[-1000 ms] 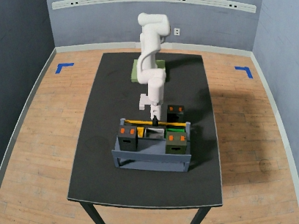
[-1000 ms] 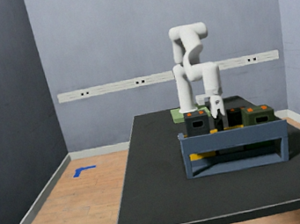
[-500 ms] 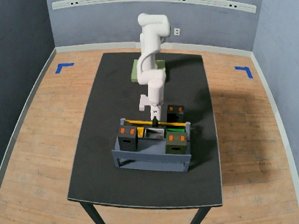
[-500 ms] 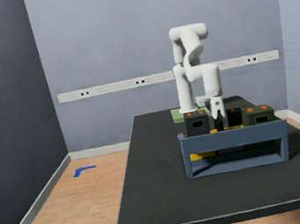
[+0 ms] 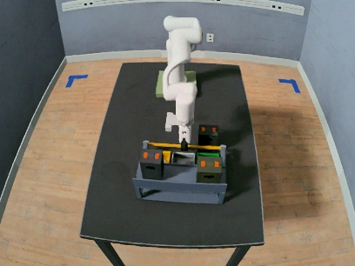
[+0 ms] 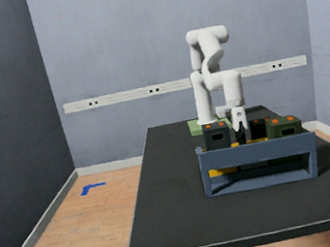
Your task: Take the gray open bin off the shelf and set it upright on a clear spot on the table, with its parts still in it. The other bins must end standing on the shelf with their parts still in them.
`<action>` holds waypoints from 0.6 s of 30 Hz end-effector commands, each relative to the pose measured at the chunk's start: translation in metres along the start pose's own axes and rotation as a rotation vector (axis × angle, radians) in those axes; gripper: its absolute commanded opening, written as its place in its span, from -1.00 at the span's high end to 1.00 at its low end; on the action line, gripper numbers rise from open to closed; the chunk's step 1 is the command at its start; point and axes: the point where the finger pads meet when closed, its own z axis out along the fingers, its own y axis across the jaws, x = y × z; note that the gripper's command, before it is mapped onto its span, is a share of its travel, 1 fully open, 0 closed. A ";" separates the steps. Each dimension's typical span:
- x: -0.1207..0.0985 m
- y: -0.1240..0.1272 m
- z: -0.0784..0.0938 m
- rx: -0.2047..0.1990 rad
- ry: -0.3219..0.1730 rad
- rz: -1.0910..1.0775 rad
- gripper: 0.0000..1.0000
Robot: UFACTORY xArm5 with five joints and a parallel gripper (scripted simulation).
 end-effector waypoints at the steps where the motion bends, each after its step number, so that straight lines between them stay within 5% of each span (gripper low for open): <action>1: 0.000 -0.002 -0.002 0.006 0.003 0.000 0.05; 12: 0.000 -0.002 -0.002 0.006 0.003 0.000 0.05; 13: 0.000 -0.002 -0.002 0.005 -0.001 0.000 1.00; 18: 0.000 -0.002 -0.002 0.005 -0.001 0.000 1.00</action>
